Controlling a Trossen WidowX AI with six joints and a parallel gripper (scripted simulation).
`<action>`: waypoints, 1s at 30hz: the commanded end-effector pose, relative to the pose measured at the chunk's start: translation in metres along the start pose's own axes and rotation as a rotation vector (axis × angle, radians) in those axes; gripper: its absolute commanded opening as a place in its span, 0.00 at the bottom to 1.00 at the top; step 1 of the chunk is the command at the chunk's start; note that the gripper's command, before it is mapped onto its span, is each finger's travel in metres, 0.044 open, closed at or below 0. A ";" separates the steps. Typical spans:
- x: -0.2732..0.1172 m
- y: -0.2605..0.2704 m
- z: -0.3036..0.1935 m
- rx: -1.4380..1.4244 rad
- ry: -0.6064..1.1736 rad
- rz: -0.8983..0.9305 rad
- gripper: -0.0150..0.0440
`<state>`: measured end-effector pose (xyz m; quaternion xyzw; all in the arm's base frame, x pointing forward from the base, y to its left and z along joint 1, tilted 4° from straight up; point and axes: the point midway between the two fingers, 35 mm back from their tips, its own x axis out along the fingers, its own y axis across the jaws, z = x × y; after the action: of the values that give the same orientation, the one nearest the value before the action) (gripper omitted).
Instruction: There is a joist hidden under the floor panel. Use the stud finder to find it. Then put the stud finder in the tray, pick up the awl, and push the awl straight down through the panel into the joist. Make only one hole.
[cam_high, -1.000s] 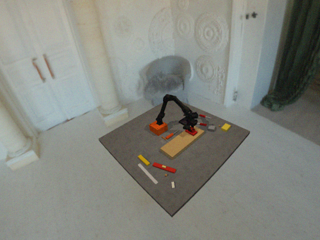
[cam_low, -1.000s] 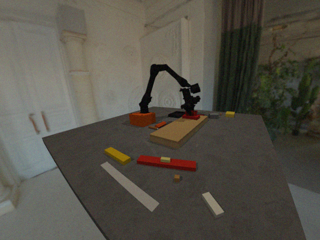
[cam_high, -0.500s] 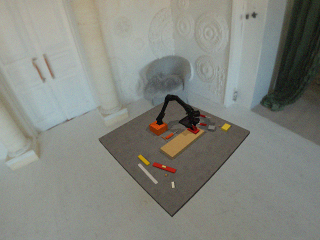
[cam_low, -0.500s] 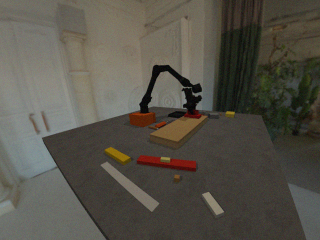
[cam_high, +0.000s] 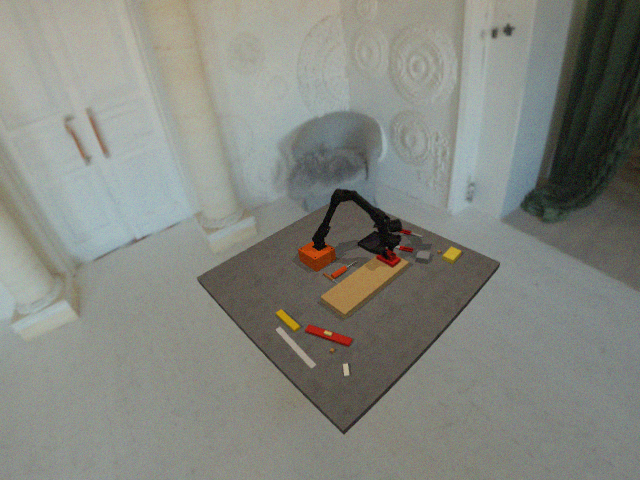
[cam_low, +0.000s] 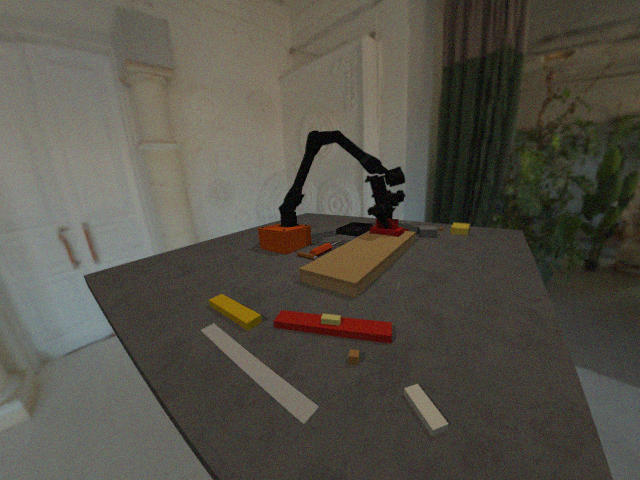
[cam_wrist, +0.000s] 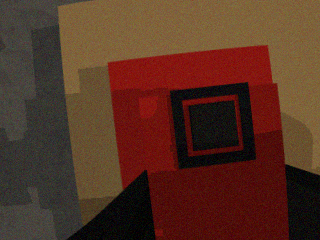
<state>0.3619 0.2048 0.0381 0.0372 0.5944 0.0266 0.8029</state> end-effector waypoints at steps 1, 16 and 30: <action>0.000 0.002 0.000 0.001 0.001 0.000 0.25; 0.001 -0.034 0.000 0.000 0.001 -0.003 0.25; 0.001 -0.069 0.000 -0.001 0.001 -0.006 0.25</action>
<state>0.3636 0.1455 0.0323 0.0352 0.5938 0.0247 0.8034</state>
